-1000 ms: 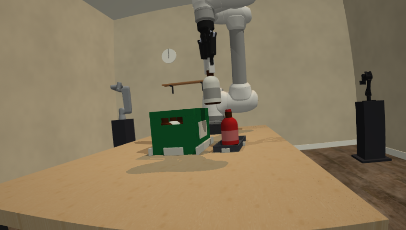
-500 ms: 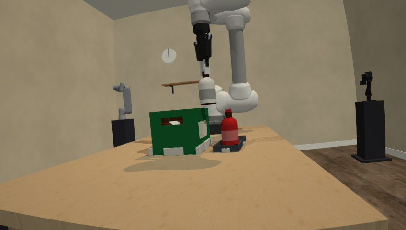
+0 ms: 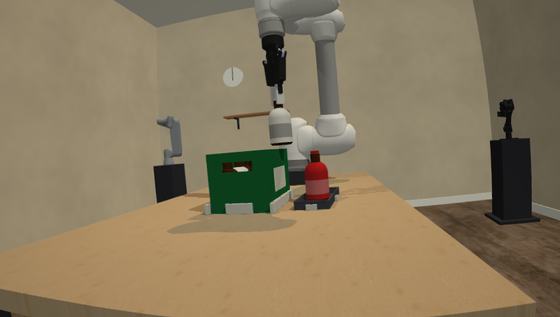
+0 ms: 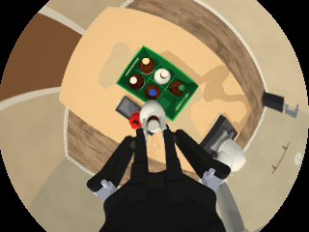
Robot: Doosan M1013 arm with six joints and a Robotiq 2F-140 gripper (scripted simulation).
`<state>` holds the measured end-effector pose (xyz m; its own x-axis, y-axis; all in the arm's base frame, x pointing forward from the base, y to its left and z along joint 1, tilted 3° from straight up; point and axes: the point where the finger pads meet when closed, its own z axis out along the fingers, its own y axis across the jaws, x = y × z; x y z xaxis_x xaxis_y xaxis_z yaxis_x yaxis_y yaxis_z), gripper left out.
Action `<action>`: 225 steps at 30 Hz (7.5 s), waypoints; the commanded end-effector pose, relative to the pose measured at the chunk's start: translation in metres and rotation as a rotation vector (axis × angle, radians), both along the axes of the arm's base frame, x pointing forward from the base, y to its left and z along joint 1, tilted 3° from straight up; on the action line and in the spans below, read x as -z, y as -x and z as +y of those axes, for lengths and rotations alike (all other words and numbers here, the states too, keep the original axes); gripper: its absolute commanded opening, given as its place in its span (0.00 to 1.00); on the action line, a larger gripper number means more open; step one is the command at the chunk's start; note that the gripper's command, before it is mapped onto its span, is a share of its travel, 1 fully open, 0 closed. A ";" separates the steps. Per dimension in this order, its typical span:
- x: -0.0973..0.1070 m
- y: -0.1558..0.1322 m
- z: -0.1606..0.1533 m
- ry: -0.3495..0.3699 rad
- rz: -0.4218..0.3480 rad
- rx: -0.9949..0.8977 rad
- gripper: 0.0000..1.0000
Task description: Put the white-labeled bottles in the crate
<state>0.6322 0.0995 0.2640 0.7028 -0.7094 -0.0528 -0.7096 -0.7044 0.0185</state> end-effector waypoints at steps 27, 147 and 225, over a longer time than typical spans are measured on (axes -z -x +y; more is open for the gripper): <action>-0.001 0.033 -0.038 0.000 0.000 0.000 0.00; 0.024 0.050 -0.055 0.000 0.000 0.000 0.00; 0.041 0.051 -0.054 0.000 0.000 0.000 0.00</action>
<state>0.5814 0.0450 0.2239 0.7029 -0.7094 -0.0528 -0.7095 -0.7044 0.0184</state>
